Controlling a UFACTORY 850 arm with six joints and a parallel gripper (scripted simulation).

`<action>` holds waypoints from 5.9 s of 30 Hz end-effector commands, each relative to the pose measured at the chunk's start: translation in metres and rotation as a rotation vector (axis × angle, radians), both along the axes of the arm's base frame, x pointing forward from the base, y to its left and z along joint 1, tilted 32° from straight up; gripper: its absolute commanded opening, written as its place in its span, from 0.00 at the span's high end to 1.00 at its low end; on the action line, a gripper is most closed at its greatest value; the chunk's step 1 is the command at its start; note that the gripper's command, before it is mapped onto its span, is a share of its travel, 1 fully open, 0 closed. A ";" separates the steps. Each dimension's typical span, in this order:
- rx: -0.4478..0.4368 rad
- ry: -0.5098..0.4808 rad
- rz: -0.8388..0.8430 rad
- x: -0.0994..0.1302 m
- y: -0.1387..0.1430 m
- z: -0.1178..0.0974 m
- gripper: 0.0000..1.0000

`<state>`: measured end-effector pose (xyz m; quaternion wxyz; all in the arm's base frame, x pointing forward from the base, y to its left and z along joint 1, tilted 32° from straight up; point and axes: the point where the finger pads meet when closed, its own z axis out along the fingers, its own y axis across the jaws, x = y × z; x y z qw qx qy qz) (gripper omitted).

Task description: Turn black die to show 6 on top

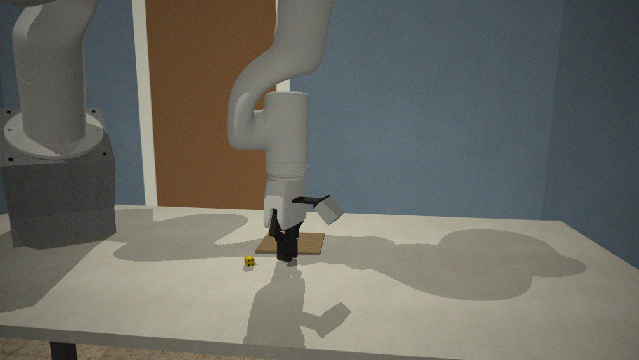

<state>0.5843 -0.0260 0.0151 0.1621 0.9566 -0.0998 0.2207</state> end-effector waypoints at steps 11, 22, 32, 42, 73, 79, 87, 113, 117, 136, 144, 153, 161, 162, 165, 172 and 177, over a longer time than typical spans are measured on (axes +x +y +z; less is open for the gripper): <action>0.000 -0.001 0.000 0.000 0.000 0.001 0.89; 0.000 -0.001 0.000 -0.018 0.017 0.041 0.89; 0.000 -0.001 0.000 -0.037 0.034 0.081 0.89; 0.000 -0.001 0.000 -0.039 0.036 0.085 0.89; -0.191 -0.066 0.448 -0.041 0.131 0.040 0.89; -0.198 -0.198 0.496 -0.043 0.131 0.039 0.89; -0.208 -0.429 0.577 -0.047 0.130 0.038 0.89; -0.217 -0.677 0.658 -0.048 0.127 0.030 0.89; -0.217 -0.677 0.658 -0.044 0.123 0.021 0.89; -0.217 -0.677 0.658 -0.022 0.104 -0.027 0.89; -0.217 -0.677 0.658 -0.021 0.103 -0.029 0.89; -0.217 -0.677 0.658 -0.021 0.103 -0.029 0.89; -0.217 -0.677 0.658 -0.021 0.103 -0.029 0.89; -0.217 -0.677 0.658 -0.021 0.103 -0.029 0.89; -0.217 -0.677 0.658 -0.021 0.103 -0.029 0.89; -0.217 -0.677 0.658 -0.021 0.103 -0.029 0.89; -0.217 -0.677 0.658 -0.021 0.103 -0.029 0.89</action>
